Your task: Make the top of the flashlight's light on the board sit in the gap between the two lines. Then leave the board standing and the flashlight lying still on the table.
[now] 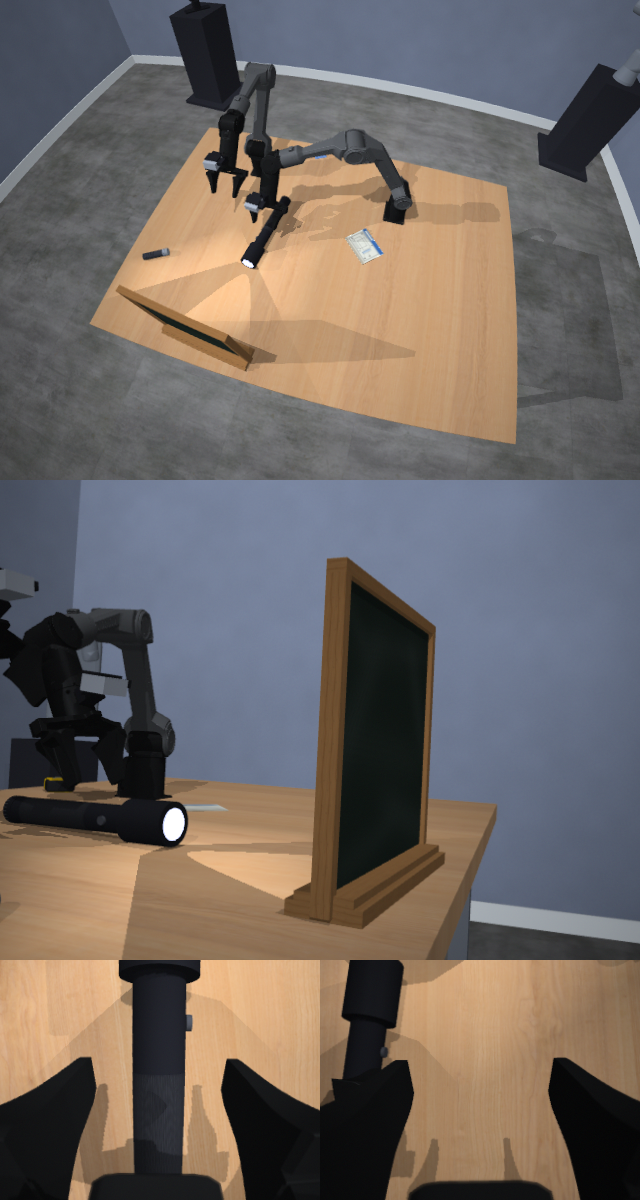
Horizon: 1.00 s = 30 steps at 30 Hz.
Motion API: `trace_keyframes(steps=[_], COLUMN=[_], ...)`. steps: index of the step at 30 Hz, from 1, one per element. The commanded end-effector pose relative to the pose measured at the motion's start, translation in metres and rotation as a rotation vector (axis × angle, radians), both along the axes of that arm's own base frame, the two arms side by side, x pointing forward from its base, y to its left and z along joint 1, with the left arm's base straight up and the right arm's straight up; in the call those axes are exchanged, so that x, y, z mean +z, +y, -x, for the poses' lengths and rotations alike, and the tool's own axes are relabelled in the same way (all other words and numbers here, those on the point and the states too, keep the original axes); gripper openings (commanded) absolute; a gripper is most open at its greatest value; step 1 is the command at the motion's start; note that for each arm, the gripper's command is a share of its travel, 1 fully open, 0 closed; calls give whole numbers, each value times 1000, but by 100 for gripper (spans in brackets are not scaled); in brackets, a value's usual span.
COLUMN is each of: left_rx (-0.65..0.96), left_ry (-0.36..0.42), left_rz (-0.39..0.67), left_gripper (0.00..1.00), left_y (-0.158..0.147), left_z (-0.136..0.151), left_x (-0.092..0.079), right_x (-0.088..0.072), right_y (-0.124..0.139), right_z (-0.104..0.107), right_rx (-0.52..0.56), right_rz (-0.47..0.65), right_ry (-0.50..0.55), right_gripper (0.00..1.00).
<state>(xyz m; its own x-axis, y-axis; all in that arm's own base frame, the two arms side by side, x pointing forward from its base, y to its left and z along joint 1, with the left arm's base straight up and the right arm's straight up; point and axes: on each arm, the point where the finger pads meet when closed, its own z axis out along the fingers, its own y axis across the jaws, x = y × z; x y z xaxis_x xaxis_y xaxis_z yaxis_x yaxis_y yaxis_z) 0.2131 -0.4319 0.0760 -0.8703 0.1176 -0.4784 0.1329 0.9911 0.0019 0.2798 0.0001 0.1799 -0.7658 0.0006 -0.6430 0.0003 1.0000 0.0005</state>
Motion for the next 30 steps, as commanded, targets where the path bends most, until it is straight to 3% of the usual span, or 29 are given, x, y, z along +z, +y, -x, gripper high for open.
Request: trace_keyframes(steps=[1,30], left_rx=[-2,3], left_ry=[0,-2], left_rz=[1,6], left_gripper=[100,100], left_y=[0,-1], left_z=[0,0], left_x=[-1,-36], right_x=[0,0], right_y=[0,0], right_z=[0,0], right_rx=[1,1], right_rz=[0,0], right_ry=[-1,-1], right_gripper=[100,100])
